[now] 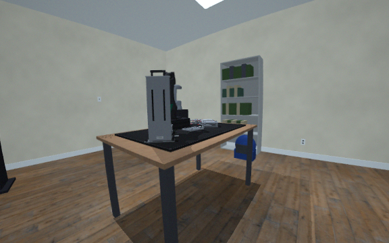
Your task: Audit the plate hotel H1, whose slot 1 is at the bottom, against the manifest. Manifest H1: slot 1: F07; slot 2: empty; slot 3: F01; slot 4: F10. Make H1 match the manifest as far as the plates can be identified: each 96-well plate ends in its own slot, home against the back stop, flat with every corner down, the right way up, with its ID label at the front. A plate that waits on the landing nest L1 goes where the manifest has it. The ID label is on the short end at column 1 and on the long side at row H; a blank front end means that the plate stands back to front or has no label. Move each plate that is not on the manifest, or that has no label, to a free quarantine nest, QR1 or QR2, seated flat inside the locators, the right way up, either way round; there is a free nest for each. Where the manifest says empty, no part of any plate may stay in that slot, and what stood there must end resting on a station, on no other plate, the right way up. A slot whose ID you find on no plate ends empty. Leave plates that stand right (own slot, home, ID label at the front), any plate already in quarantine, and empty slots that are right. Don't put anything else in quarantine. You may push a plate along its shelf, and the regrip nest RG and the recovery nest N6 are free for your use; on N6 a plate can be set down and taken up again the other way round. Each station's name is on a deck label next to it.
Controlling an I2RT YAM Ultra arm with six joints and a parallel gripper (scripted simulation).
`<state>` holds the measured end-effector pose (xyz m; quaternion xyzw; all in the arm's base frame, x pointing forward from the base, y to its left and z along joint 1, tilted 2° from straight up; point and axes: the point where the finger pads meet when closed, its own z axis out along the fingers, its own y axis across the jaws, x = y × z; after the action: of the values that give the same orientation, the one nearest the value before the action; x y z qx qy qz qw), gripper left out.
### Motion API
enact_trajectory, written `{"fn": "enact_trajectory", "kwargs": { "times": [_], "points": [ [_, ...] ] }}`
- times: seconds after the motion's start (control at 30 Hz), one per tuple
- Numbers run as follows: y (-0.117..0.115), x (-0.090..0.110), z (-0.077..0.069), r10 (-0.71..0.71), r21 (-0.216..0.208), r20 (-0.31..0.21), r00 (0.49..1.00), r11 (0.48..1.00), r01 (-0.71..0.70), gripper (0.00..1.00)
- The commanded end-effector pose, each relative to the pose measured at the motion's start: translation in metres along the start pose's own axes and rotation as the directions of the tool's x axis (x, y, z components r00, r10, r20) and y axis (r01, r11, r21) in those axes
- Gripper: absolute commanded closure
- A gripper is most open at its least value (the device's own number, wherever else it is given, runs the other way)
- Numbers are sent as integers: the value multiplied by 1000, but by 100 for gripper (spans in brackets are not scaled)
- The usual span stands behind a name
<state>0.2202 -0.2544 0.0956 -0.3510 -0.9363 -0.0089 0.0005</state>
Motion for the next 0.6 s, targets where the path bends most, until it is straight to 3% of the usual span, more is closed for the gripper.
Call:
{"fn": "enact_trajectory", "kwargs": {
  "times": [0.0,0.3,0.57],
  "points": [
    [-2,-13,-4,1,7,61,998,1000,-1,0],
    [-2,-15,26,1,7,61,998,1000,-1,0],
    [-2,-15,27,1,7,61,998,1000,-1,0]
  ]
}}
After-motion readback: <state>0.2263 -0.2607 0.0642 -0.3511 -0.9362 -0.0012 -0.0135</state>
